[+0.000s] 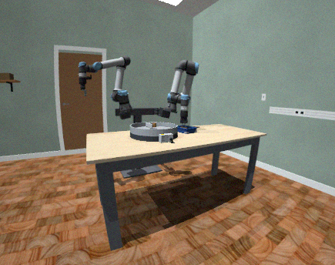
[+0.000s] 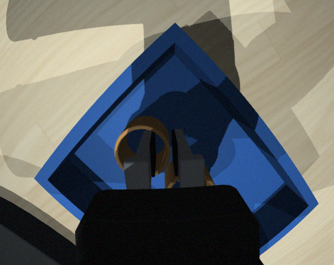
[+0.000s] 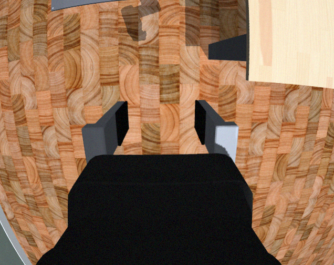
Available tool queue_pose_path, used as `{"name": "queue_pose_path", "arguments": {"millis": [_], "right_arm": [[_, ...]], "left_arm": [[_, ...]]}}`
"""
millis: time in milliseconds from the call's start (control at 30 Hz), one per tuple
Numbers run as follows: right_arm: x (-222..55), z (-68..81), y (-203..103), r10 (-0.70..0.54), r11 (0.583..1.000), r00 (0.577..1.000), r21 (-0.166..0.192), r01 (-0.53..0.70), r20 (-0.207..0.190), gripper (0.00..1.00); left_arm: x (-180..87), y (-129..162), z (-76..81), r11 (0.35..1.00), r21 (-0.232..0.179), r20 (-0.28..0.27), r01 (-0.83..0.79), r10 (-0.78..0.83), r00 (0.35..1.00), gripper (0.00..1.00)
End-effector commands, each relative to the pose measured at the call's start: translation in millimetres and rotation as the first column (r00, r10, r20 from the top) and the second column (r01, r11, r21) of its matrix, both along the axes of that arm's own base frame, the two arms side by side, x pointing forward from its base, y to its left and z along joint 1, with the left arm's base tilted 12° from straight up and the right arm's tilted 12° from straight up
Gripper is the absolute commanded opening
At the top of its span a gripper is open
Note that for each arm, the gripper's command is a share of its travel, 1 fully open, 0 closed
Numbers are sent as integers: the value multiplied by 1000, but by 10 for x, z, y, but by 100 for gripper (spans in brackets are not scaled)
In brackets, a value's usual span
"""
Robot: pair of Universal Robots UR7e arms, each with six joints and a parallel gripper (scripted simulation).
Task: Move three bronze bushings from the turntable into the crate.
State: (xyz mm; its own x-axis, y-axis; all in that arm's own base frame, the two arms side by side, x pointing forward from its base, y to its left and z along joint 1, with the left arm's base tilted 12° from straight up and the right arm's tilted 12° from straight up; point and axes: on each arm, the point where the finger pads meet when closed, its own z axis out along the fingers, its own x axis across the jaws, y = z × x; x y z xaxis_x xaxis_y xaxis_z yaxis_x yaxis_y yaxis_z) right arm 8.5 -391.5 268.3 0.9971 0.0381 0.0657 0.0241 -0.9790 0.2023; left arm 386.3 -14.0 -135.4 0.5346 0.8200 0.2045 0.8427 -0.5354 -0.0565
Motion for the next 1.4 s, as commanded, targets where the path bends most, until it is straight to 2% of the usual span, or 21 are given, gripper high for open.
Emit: {"name": "queue_pose_path", "arguments": {"millis": [0,733,900,1100,1167,1367], "right_arm": [[-9,-3,8,-1,1000,1000,0,1,0,100],[-9,-3,8,-1,1000,1000,0,1,0,100],[-9,-3,8,-1,1000,1000,0,1,0,100],[-9,-3,8,-1,1000,1000,0,1,0,100],[-9,-3,8,-1,1000,1000,0,1,0,100],[-9,-3,8,-1,1000,1000,0,1,0,100]], "left_arm": [[24,-5,4,1000,-2,4,-1,1,1000,38],[17,-19,54,1000,-2,4,0,0,1000,38],[-6,-37,160,1000,0,2,1,-1,1000,38],[-25,-78,369,1000,0,1,1,-1,1000,38],[-25,-78,369,1000,0,1,1,-1,1000,38],[-9,-151,626,1000,-4,6,1,-1,1000,38]]}}
